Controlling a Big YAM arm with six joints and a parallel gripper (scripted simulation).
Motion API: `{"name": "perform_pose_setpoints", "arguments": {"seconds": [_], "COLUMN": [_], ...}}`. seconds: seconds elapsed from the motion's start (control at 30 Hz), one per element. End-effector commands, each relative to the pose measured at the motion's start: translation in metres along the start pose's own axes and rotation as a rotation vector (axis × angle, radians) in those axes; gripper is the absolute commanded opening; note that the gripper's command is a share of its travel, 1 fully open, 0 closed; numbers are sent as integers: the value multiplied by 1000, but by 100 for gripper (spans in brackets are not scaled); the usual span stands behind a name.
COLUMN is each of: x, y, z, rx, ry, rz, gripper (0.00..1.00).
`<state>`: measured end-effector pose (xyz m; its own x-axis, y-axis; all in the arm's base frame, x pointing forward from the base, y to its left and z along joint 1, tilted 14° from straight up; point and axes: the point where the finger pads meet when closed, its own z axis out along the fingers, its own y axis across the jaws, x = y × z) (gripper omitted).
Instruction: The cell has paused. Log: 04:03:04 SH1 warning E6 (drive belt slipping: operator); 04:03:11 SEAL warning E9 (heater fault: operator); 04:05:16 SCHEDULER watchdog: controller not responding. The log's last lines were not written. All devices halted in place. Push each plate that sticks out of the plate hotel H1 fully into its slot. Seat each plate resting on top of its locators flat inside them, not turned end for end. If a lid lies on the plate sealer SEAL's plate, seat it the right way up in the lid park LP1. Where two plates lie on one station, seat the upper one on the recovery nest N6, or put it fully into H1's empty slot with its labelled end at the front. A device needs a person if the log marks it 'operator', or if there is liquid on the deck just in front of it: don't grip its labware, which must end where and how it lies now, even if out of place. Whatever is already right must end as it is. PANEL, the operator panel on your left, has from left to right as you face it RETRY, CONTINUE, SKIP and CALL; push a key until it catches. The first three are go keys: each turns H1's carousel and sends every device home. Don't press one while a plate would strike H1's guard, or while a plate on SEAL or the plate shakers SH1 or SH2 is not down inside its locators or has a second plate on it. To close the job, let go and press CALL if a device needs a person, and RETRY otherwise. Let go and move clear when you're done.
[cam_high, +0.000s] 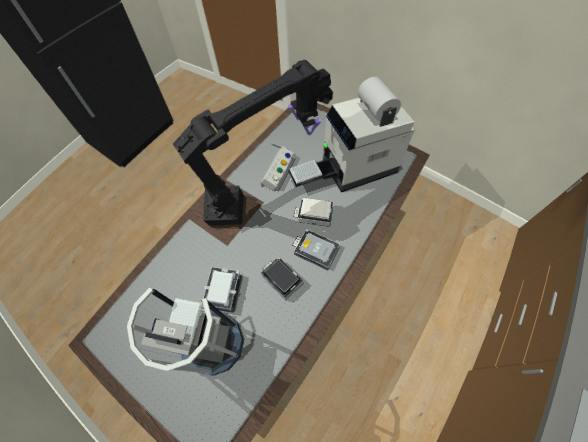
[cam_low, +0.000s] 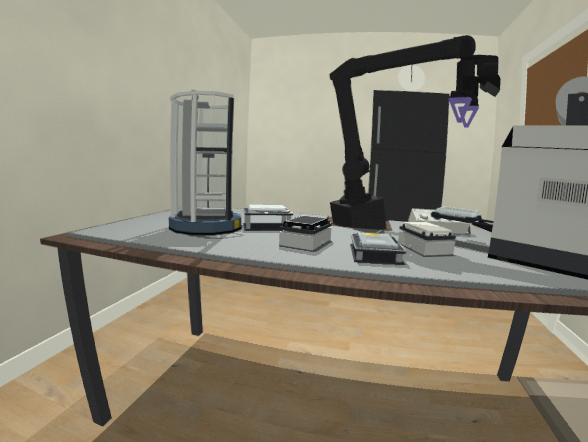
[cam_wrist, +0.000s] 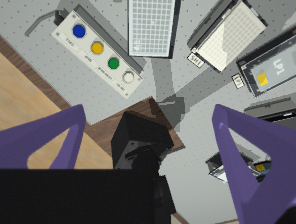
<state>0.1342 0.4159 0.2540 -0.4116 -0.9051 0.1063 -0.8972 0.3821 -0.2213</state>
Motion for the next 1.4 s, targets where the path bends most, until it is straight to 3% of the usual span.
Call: {"name": "perform_pose_setpoints", "arguments": {"seconds": [0.0, 0.13, 0.3, 0.57, 0.73, 1.0, 1.1, 1.37], "x": [-6, -7, -3, -4, -8, -6, -2, -2], "y": [5, 24, 40, 61, 78, 105, 103, 136], "z": [-30, -9, -7, -10, -22, -23, -29, -22], "rx": [-16, -6, -4, -5, -12, -14, -17, -18], "ry": [-85, -34, -30, -38, -68, -68, -79, -65], "rz": [-61, -204, -349, -329, -321, -321, -314, -322], "gripper": [100, 100, 100, 100, 100, 100, 100, 100]}}
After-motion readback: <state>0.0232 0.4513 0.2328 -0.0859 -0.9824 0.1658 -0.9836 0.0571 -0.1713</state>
